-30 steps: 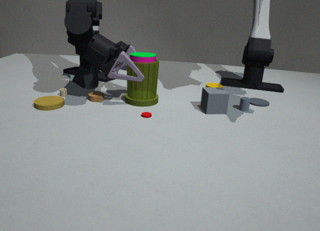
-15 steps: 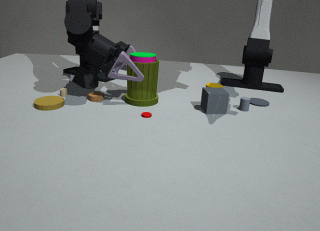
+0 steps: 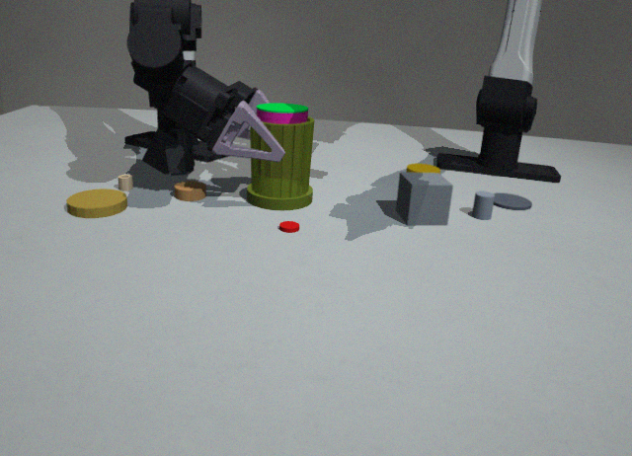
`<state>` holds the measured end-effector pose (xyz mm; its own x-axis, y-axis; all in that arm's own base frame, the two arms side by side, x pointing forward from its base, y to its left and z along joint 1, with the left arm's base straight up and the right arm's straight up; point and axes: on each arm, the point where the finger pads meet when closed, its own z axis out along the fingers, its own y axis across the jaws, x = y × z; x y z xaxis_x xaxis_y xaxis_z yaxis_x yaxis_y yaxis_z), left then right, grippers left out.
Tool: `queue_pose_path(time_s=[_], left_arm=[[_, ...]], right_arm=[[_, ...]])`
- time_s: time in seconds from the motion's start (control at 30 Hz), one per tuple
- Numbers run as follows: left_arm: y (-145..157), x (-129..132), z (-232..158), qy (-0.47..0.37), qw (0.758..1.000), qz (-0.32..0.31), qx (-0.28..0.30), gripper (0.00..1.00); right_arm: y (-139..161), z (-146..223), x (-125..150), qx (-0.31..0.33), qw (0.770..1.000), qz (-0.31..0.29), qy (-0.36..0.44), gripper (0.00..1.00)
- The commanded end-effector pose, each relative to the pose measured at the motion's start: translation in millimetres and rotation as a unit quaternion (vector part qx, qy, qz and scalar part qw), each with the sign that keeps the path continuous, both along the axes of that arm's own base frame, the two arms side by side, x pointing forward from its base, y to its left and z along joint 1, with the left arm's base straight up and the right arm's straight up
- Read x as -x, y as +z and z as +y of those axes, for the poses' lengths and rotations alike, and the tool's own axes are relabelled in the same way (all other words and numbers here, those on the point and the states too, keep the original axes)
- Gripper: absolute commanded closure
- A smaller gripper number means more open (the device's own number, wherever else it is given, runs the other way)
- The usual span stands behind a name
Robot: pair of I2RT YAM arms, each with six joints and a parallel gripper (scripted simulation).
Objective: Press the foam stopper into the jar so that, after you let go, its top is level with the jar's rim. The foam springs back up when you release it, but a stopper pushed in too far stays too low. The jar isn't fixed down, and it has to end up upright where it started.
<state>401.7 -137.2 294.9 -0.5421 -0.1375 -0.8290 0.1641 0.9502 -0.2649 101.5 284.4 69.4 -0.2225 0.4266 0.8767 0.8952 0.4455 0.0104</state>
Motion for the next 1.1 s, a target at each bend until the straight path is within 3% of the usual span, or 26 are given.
queue_pose_path(time_s=[0.0, 0.47, 0.57, 1.07], left_arm=[[-13.1, 4.4, -8.8, 0.002, 0.999, 0.050, 0.011, 1.00], [-71.7, 43.7, -82.6, -0.030, 0.976, 0.218, 0.003, 1.00], [-75.6, 47.0, -86.3, -0.029, 0.973, 0.229, 0.001, 1.00], [-126.0, 116.2, -141.0, -0.029, 0.922, 0.381, -0.061, 1.00]], right_arm=[[8.7, 6.2, -10.2, -0.007, 1.000, 0.003, -0.006, 0.36], [8.7, 6.2, -10.2, -0.007, 1.000, 0.003, -0.006, 0.36], [8.7, 6.2, -10.2, -0.007, 1.000, 0.003, -0.006, 0.36], [8.7, 6.2, -10.2, -0.007, 1.000, 0.003, -0.006, 0.36]])
